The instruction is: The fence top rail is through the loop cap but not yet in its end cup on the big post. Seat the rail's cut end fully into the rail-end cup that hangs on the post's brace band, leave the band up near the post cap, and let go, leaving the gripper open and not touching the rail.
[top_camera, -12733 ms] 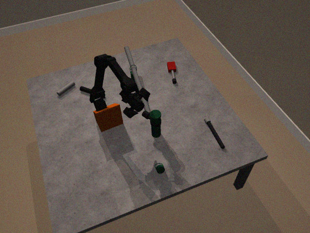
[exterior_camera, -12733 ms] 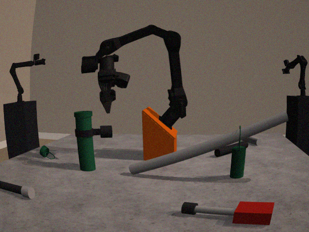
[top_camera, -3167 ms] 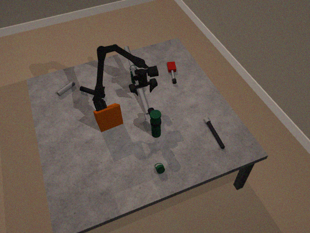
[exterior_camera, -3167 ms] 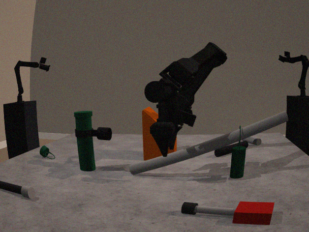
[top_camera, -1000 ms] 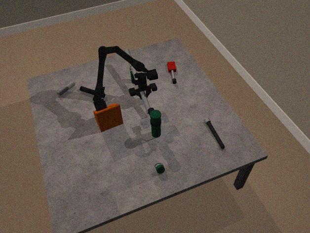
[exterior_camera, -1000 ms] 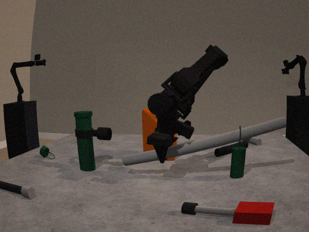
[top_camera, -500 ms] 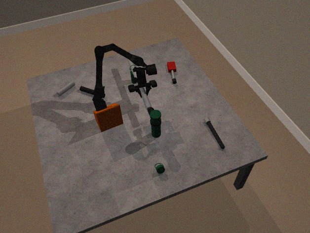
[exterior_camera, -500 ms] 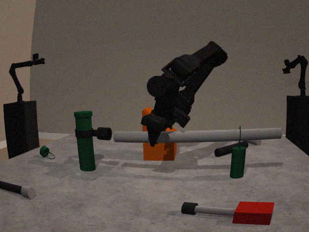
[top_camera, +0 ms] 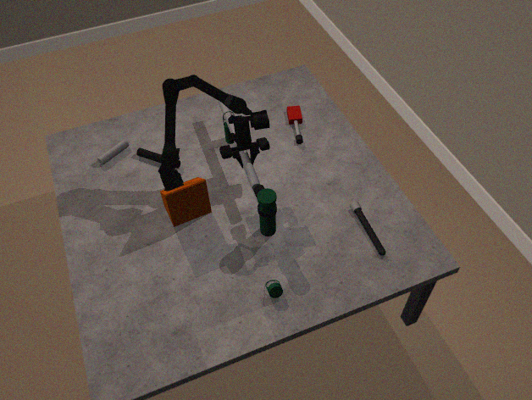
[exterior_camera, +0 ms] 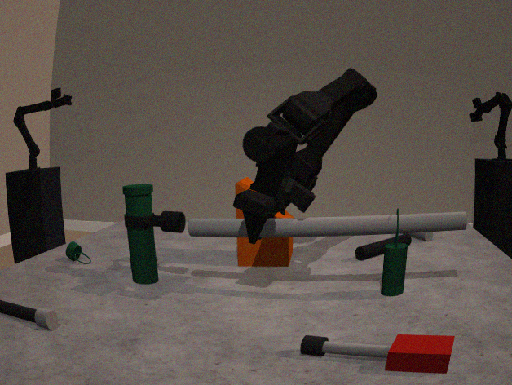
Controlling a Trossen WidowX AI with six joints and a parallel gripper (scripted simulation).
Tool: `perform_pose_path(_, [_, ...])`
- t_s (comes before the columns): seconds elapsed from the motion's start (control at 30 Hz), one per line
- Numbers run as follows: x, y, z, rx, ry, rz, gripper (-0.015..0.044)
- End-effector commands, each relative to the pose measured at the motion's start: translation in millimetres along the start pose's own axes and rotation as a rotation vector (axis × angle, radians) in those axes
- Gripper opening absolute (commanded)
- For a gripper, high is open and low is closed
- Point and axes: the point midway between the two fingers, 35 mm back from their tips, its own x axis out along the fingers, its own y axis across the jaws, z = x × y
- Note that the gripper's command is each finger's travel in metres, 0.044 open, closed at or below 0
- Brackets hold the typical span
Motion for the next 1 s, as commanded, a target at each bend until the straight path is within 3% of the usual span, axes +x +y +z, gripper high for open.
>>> perform_pose_path(0.0, [-3.1, -1.3, -2.6, 0.000, 0.002, -0.003, 0.0000])
perform_pose_path(0.97, [-5.4, -3.3, -16.3, -0.004, 0.001, 0.000, 0.0000])
